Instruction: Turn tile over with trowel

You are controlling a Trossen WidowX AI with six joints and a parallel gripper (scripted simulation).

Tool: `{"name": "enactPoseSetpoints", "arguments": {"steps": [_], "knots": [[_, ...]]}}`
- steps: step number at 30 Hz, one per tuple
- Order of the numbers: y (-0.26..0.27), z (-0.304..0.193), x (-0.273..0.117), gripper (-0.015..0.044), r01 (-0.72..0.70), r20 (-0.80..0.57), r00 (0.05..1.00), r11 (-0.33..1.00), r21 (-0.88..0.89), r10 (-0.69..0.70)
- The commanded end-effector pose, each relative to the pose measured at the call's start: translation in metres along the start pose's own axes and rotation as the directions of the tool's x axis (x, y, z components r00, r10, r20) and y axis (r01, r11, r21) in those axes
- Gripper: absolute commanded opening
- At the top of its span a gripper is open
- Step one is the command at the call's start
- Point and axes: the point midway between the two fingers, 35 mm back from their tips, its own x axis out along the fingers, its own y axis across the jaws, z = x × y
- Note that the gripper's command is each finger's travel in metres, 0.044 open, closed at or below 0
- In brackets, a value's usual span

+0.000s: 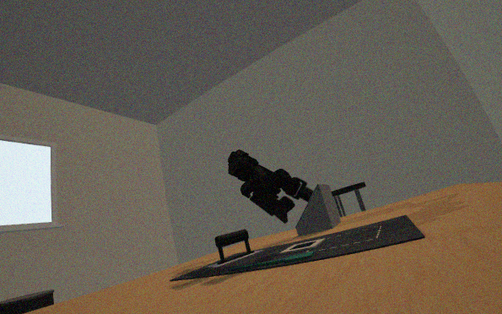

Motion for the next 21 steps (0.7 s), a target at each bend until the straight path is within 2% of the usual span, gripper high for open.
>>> {"name": "enactPoseSetpoints", "arguments": {"steps": [1, 11, 21], "knots": [[-0.001, -0.016, -0.007, 0.0270, -0.041, -0.042, 0.998, 0.995, -0.088, 0.038], [0.003, -0.063, -0.030, 0.0270, -0.209, -0.151, 0.974, 0.916, -0.341, 0.166], [0.010, -0.108, -0.063, 0.0270, -0.381, -0.251, 0.924, 0.741, -0.553, 0.288]]}}
